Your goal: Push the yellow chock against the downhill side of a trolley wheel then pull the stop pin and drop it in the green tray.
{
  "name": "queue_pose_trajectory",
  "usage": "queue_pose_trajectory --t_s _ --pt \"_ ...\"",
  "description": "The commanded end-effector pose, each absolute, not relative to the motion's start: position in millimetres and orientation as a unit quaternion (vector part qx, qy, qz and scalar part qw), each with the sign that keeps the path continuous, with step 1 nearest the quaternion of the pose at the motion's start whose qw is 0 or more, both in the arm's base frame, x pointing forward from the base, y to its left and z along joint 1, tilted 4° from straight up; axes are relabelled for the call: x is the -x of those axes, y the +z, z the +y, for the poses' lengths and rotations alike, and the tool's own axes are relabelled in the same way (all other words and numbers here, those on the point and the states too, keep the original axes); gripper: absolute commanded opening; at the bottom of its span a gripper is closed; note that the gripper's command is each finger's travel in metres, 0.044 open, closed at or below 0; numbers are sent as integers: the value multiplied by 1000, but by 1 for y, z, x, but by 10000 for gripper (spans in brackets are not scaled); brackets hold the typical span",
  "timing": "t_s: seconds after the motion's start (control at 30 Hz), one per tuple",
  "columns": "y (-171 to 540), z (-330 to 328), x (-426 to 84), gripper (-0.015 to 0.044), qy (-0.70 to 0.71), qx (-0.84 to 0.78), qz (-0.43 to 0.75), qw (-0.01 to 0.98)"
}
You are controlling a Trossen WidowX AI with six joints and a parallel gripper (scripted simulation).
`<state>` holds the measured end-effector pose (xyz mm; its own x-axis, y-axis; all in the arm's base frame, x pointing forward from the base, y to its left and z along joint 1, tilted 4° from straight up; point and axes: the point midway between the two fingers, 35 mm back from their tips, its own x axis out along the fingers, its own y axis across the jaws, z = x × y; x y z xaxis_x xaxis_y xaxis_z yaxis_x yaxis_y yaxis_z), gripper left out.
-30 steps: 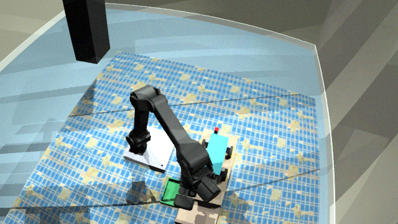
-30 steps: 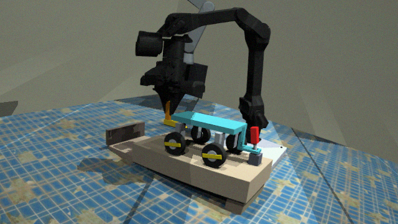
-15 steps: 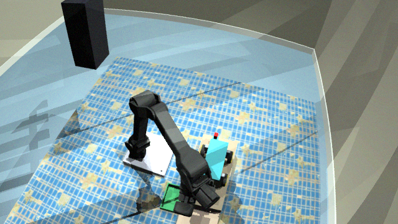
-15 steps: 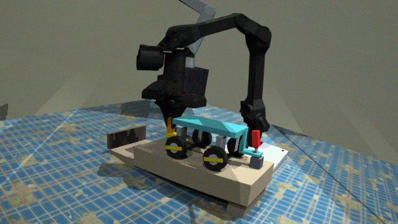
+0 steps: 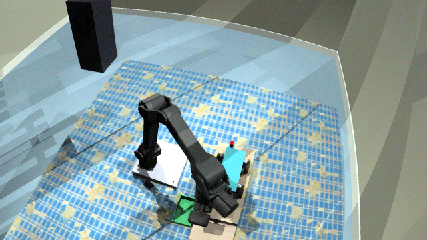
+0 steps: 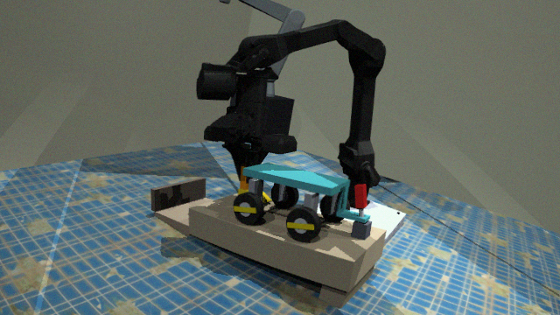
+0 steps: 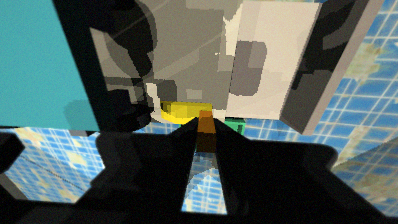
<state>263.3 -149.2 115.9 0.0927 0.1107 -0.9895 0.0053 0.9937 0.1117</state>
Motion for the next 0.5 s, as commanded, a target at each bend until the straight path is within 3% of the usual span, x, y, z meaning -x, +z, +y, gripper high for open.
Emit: queue_pose_trajectory --t_s 0.0,0.47 --pt "116 -144 -263 0 37 -47 673 737" --pt "119 -130 -265 0 37 -47 673 737"
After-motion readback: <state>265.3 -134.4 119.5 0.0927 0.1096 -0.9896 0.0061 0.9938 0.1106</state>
